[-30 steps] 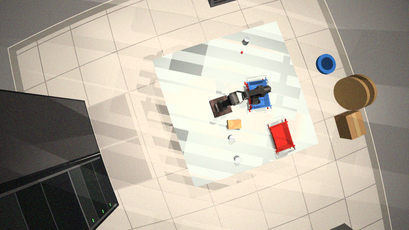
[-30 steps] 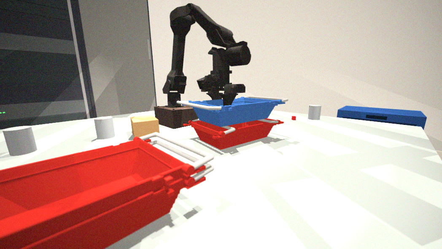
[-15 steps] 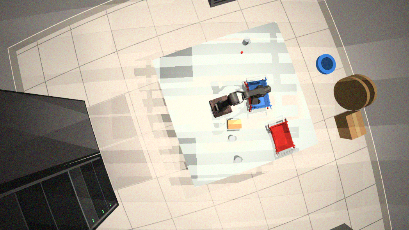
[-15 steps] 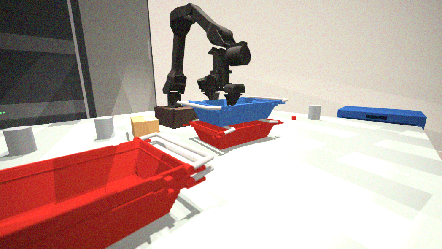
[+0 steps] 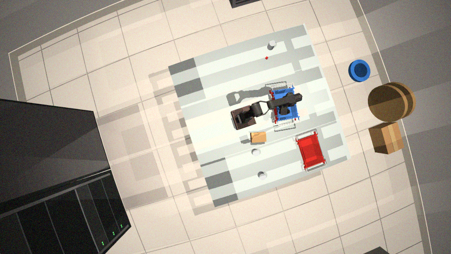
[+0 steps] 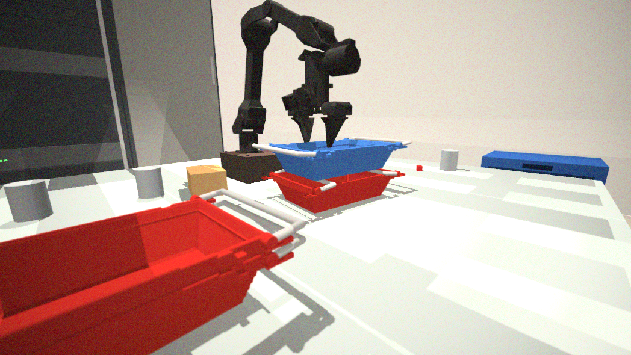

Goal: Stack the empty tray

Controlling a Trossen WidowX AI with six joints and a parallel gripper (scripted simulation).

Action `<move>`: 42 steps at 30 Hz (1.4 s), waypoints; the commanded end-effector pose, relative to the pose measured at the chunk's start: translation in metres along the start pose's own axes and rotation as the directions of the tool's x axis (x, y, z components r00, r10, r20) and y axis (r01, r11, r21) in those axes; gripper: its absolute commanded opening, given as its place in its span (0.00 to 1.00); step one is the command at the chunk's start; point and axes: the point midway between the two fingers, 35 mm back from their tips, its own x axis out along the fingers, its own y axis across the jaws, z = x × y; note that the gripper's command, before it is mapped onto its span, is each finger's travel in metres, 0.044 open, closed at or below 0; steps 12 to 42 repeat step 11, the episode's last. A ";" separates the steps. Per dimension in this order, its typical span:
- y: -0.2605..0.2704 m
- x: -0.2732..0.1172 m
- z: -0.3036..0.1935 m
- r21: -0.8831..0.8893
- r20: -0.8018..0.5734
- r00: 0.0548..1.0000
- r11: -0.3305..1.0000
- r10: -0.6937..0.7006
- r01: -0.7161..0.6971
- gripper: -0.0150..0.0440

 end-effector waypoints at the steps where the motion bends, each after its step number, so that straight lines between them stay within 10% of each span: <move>1: 0.001 -0.025 0.000 -0.004 -0.002 1.000 1.000 0.002 -0.002 1.00; 42: -0.005 -0.072 0.001 -0.003 -0.003 1.000 1.000 0.000 0.000 1.00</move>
